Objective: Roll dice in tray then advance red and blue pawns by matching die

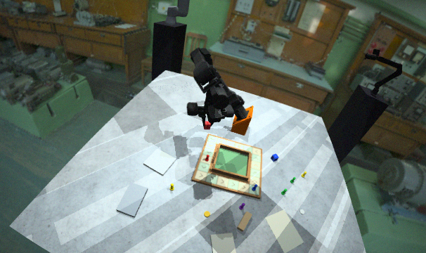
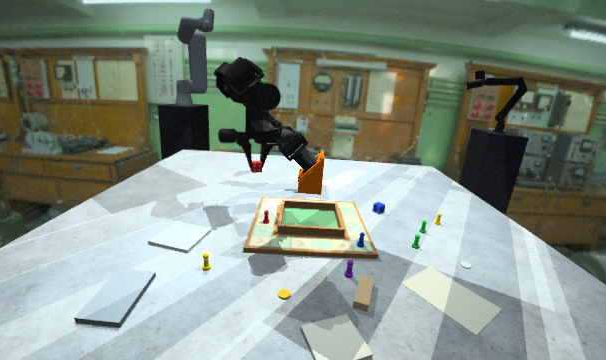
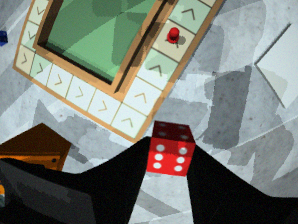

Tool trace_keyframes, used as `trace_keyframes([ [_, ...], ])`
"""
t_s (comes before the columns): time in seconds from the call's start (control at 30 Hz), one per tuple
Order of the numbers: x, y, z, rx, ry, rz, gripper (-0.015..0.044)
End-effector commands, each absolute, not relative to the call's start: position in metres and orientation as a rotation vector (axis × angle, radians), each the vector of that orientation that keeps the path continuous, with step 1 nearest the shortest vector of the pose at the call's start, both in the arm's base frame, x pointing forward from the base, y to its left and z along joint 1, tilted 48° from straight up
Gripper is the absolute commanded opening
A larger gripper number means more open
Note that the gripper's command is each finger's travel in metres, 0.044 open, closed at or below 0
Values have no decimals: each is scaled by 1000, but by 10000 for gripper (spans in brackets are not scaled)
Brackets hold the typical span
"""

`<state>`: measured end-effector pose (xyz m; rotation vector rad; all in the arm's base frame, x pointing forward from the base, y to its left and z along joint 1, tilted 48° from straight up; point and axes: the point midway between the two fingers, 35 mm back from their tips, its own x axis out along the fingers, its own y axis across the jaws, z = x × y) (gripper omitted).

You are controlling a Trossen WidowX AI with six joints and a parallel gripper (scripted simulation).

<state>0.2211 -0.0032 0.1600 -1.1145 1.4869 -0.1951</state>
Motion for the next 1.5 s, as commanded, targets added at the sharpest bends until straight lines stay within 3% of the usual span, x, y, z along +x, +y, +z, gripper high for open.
trace_keyframes([
  [0.0, 229, 7, 149, -1197, 1517, -107, 0],
  [1.0, 262, 81, 28, -1962, 1621, 755, 0],
  [1.47, 255, 74, 17, -1721, 1568, 1027, 0],
])
